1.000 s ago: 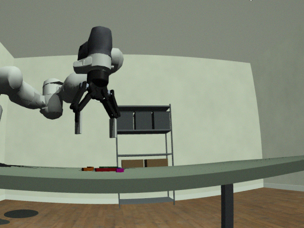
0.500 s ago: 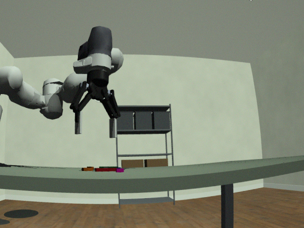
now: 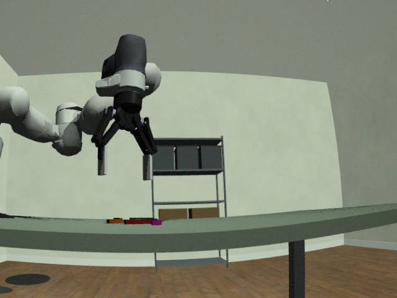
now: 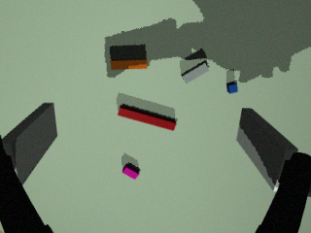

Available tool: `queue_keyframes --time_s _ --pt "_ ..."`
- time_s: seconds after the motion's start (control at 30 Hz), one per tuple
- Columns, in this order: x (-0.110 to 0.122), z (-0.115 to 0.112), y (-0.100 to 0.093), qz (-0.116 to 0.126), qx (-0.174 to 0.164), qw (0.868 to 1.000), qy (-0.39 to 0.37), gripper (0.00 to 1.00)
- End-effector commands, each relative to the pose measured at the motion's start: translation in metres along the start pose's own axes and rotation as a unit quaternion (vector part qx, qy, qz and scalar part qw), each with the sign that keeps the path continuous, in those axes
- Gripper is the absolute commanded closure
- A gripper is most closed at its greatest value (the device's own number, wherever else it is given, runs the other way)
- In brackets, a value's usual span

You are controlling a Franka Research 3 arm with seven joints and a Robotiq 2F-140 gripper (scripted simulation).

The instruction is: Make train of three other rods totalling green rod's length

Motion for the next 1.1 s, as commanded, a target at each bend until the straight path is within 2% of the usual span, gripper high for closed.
queue_keyframes --time_s 0.0,0.93,1.0,1.07 --pt "0.0001 -0.0012 0.0002 0.0 -0.001 1.0 0.003 0.0" --pt "0.0002 -0.0011 0.0002 0.0 -0.001 1.0 0.002 0.0" --pt "0.0023 0.0 0.0002 0.0 -0.001 1.0 -0.012 0.0" --pt "0.0092 0.0038 0.0003 0.0 -0.001 0.998 -0.059 0.0"
Point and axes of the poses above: the point where the finger pads meet when closed, its own y axis out along the fingers, its own x axis across the jaws, z = x × y, the point moved 5 cm from there along -y, back along the fingers, and after that the axes turned 7 degrees about y, right-handed, at the moved point
